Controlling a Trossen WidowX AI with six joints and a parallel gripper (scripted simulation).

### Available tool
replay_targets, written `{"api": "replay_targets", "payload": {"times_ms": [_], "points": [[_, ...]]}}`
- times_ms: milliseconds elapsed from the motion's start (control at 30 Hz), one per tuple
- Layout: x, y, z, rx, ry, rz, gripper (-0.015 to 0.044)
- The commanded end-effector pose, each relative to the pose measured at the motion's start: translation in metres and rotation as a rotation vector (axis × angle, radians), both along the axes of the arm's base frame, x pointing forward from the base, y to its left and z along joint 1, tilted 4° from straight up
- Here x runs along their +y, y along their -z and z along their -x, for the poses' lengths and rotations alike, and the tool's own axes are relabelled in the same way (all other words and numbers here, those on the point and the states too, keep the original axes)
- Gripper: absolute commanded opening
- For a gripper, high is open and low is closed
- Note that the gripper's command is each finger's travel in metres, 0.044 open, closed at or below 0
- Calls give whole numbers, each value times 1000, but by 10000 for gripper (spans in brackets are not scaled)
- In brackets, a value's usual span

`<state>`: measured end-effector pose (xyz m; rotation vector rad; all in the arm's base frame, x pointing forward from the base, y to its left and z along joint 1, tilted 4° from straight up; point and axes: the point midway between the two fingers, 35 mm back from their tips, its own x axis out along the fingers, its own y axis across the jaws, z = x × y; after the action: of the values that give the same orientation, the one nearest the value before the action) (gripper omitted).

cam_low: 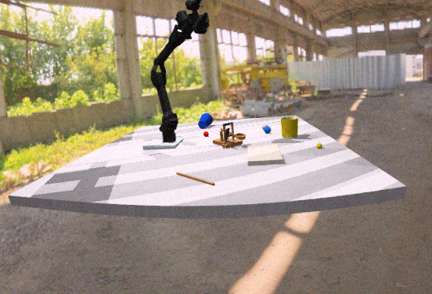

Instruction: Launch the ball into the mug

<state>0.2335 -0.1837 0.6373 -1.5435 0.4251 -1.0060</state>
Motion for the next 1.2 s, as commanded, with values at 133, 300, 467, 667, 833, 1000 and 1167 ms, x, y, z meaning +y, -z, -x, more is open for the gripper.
{"api": "replay_targets", "payload": {"times_ms": [133, 300, 467, 667, 833, 1000, 1167], "points": [[-5, 54, -49, 272, -54, -13, 440], [-5, 91, -75, 434, -101, -24, 440], [-2, 126, -96, 585, -151, -31, 440], [5, 173, -117, 777, -223, -37, 440], [12, 213, -129, 933, -290, -40, 440], [22, 252, -136, 1088, -365, -41, 440], [33, 290, -138, 1238, -447, -42, 440]]}}
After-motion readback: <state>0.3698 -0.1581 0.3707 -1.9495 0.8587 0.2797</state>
